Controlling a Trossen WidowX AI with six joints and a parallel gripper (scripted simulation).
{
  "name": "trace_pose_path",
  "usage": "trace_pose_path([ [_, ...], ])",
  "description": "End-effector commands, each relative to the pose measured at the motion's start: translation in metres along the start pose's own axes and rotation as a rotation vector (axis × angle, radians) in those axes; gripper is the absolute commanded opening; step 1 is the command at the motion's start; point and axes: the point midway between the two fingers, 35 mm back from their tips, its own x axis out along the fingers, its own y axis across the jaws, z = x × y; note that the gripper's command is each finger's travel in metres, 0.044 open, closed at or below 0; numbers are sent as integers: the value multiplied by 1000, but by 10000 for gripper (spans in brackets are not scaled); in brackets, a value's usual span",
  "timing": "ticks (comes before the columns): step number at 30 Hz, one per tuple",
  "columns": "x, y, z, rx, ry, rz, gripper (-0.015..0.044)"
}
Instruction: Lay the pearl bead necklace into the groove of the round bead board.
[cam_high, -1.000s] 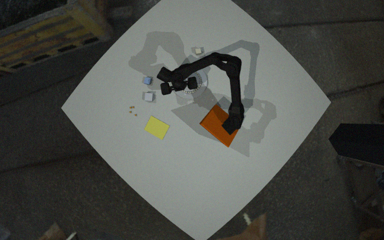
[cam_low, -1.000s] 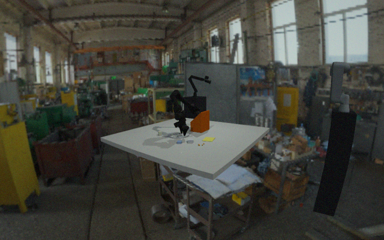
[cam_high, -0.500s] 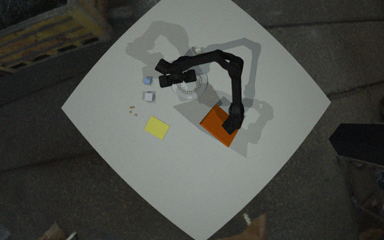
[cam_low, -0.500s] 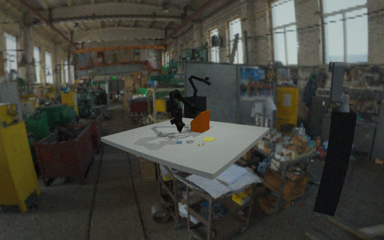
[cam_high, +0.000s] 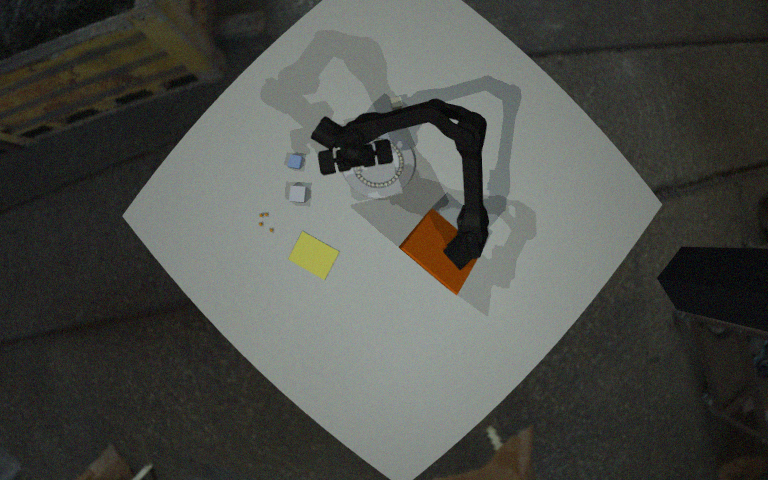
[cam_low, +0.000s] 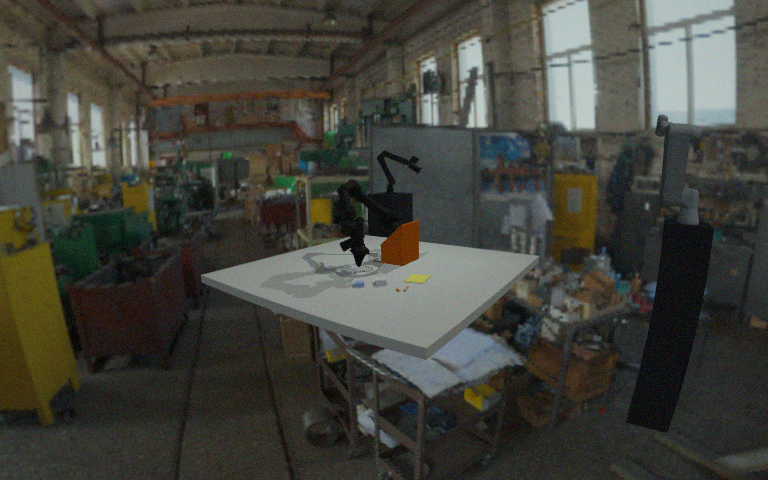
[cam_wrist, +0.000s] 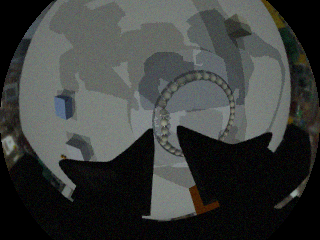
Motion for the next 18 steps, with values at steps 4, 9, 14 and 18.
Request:
trace_pose_path([
  [4,12,-1,0,-8,2,-6,120],
  [9,21,-1,0,-9,2,-7,120],
  [14,27,-2,0,-10,2,-9,120],
  [18,25,-2,0,-1,3,-5,94],
])
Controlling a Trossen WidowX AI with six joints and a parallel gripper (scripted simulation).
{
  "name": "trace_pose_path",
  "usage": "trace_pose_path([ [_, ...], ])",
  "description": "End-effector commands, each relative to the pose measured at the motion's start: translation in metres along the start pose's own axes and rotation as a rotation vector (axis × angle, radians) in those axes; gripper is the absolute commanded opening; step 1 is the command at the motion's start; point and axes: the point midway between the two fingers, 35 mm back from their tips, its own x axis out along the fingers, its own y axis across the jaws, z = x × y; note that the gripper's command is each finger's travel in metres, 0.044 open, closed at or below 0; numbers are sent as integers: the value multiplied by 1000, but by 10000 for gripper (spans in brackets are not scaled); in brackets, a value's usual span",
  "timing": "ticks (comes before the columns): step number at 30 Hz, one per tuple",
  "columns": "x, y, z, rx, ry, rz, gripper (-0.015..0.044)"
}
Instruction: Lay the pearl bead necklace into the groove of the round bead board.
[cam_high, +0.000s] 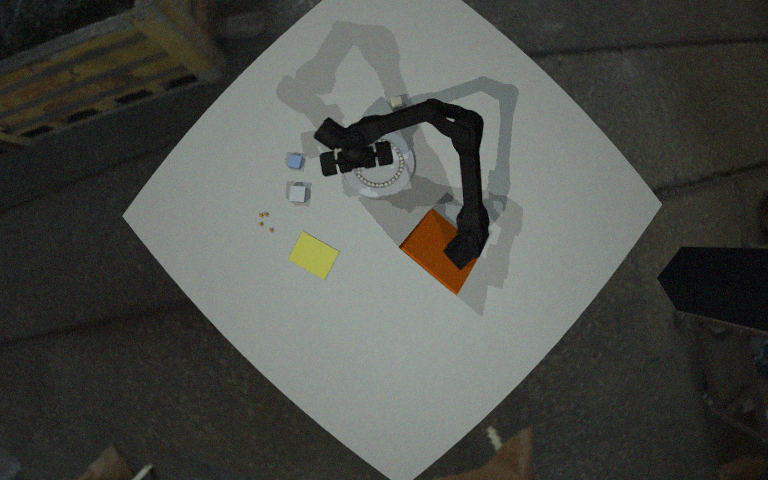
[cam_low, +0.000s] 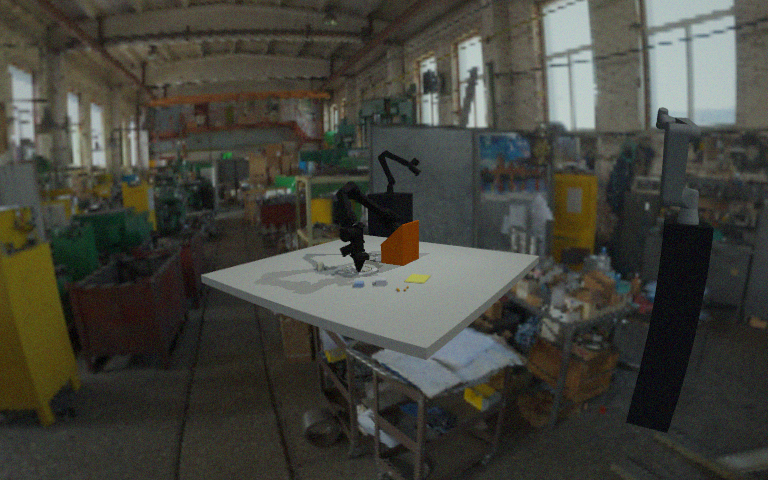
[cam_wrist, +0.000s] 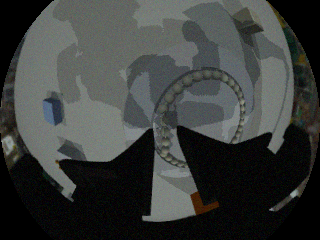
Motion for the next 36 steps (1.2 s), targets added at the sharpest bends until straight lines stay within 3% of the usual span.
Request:
trace_pose_path([
  [1,0,0,0,1,0,0,67],
  [4,0,0,0,1,0,0,0],
  [36,0,0,0,1,0,0,0],
])
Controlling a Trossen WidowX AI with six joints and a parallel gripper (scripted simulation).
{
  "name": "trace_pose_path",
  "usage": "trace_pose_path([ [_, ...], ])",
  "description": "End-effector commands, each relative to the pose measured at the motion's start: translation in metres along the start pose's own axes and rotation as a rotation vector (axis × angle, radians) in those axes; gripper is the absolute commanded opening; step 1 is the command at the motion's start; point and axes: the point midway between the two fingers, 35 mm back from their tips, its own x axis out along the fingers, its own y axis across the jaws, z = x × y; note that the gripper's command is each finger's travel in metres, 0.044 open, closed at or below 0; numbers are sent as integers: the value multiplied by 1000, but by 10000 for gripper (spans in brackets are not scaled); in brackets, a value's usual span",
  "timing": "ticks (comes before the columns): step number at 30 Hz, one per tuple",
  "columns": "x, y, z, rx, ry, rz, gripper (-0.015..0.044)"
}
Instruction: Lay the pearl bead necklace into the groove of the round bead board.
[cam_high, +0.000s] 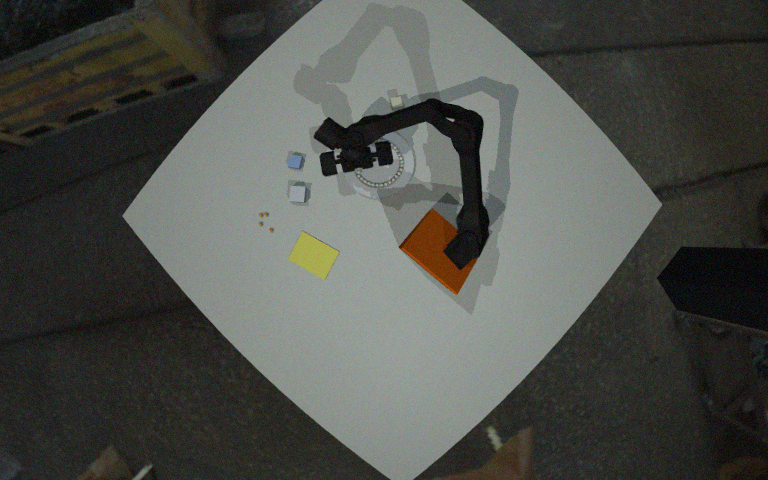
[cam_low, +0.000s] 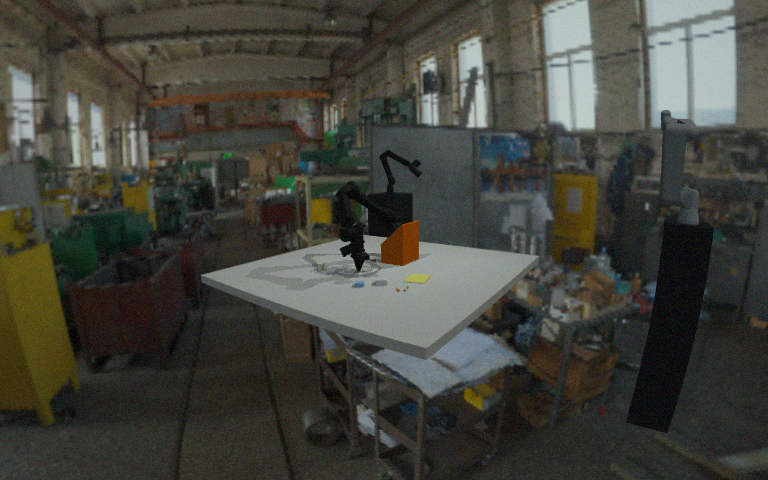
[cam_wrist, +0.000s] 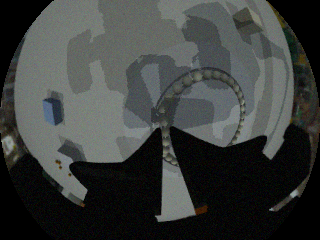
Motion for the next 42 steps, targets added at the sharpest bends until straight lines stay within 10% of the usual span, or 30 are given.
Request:
trace_pose_path([
  [1,0,0,0,1,-1,1,0],
  [34,2,9,0,-7,-2,-3,0],
  [42,-1,9,1,1,-2,2,210],
])
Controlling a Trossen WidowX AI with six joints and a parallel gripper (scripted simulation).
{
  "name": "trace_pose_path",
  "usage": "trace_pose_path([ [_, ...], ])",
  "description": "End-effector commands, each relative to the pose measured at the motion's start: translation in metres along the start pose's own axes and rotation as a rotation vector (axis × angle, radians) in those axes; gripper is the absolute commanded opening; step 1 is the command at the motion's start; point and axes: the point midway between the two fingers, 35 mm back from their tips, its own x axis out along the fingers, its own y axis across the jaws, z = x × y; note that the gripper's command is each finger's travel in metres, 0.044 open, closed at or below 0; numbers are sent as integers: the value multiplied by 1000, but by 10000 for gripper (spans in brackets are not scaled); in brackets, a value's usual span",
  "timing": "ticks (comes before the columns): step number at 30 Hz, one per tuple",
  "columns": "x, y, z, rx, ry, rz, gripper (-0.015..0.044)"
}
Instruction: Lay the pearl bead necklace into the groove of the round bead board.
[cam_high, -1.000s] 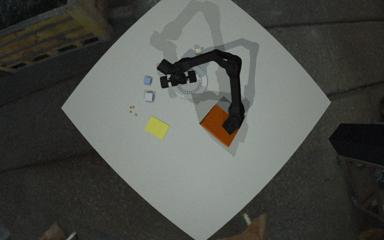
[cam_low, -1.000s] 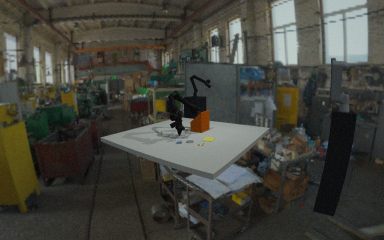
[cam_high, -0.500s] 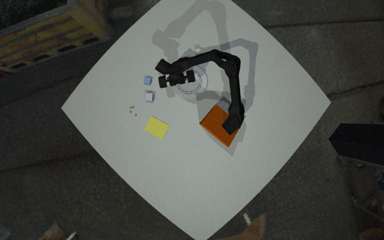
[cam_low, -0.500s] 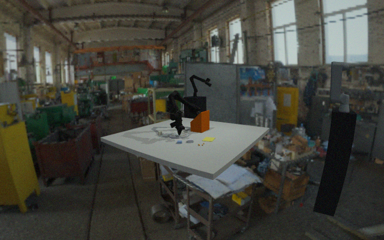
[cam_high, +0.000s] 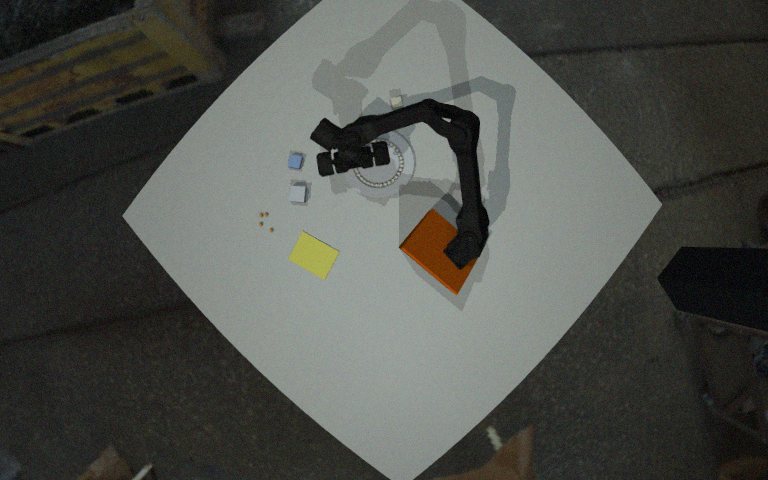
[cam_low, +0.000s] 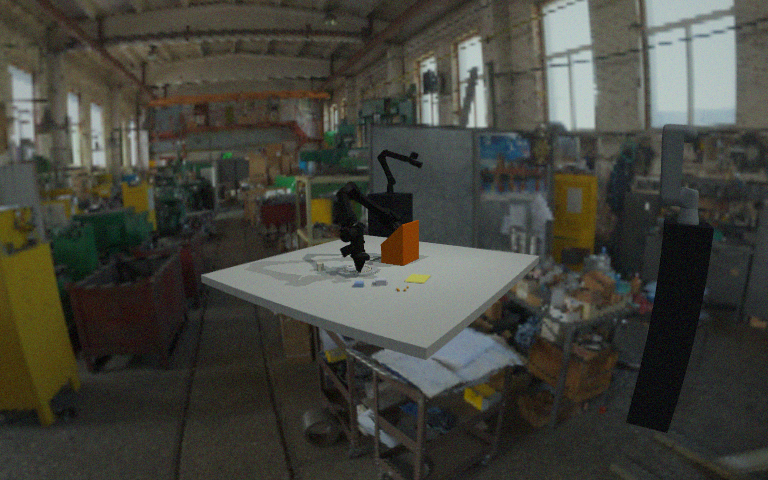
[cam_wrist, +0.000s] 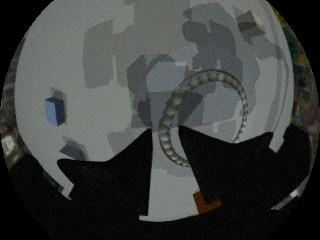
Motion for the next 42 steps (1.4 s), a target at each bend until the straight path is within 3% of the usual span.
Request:
trace_pose_path([
  [1,-1,0,0,0,-1,1,236],
  [9,-1,0,-1,-6,3,-3,440],
  [42,-15,0,0,-9,0,-2,440],
])
